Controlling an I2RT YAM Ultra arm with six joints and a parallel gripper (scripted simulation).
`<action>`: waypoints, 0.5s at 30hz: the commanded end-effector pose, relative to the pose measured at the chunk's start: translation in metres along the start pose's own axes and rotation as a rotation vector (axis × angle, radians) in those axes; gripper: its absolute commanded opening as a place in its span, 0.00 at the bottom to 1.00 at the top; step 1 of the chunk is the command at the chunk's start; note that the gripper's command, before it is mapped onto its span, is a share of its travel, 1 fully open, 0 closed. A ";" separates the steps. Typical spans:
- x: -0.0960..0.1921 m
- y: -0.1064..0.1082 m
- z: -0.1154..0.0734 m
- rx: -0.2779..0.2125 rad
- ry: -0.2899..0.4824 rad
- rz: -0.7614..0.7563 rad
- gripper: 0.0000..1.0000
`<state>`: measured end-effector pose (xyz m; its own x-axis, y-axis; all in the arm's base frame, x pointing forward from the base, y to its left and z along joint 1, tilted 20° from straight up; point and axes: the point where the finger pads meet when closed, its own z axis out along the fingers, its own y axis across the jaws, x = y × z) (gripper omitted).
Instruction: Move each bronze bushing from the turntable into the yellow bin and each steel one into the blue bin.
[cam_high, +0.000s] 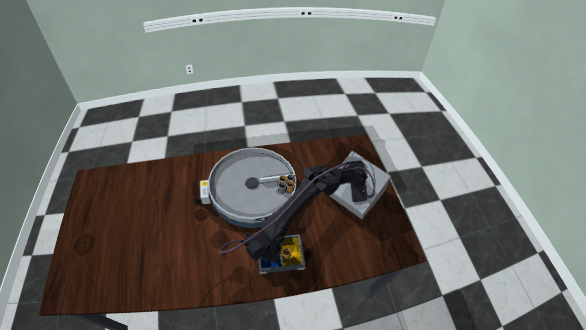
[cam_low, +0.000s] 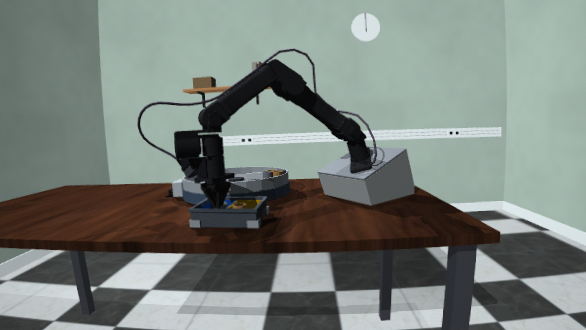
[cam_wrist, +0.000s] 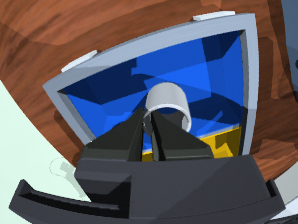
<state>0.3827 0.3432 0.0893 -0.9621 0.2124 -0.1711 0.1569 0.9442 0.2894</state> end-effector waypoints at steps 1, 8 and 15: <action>-0.001 0.008 -0.011 -0.022 -0.028 -0.004 0.00; -0.001 0.008 -0.011 -0.022 -0.028 -0.004 0.00; -0.001 0.008 -0.011 -0.022 -0.028 -0.004 0.15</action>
<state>0.3827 0.3431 0.0893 -0.9621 0.2125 -0.1712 0.1570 0.9443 0.2894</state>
